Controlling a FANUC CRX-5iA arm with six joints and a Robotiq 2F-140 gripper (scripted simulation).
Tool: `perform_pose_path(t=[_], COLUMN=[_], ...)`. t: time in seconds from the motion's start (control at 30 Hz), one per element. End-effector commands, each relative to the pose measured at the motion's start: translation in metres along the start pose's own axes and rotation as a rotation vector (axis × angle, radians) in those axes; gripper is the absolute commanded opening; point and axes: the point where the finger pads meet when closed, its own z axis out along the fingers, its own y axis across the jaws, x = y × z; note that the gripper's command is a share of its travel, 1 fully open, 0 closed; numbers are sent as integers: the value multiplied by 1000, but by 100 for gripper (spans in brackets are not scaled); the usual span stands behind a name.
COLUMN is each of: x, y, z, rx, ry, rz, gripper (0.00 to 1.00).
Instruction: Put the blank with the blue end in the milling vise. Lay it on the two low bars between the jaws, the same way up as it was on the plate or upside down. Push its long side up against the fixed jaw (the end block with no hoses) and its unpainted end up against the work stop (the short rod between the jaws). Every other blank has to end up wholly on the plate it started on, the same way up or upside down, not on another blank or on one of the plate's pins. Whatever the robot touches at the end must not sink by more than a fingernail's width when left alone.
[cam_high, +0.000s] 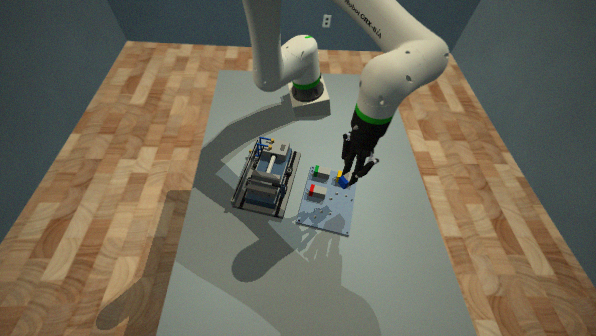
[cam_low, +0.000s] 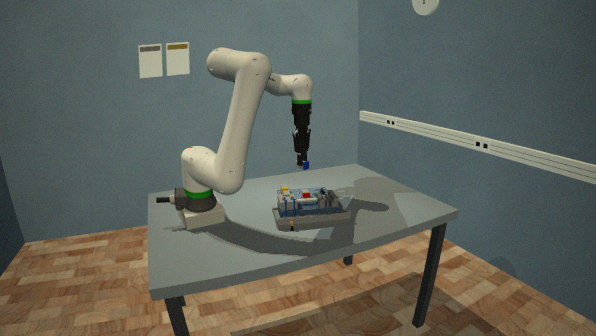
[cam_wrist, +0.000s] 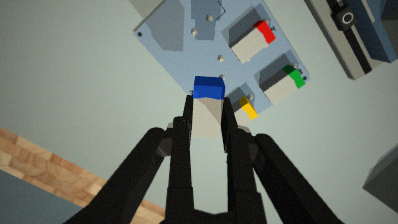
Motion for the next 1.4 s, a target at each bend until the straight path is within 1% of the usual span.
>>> perform_pose_path(t=[0.0,0.3,0.4,0.87,0.97,1.37], x=[0,0,0,0,0,0], y=[-1,-1,-1,-1,-1,-1], z=[-1,-1,-1,-1,-1,-1], rx=[2,2,2,2,2,2], ry=[1,1,0,1,-1,1], rz=[53,191,191,405,405,589], gripper=[10,10,10,10,10,10])
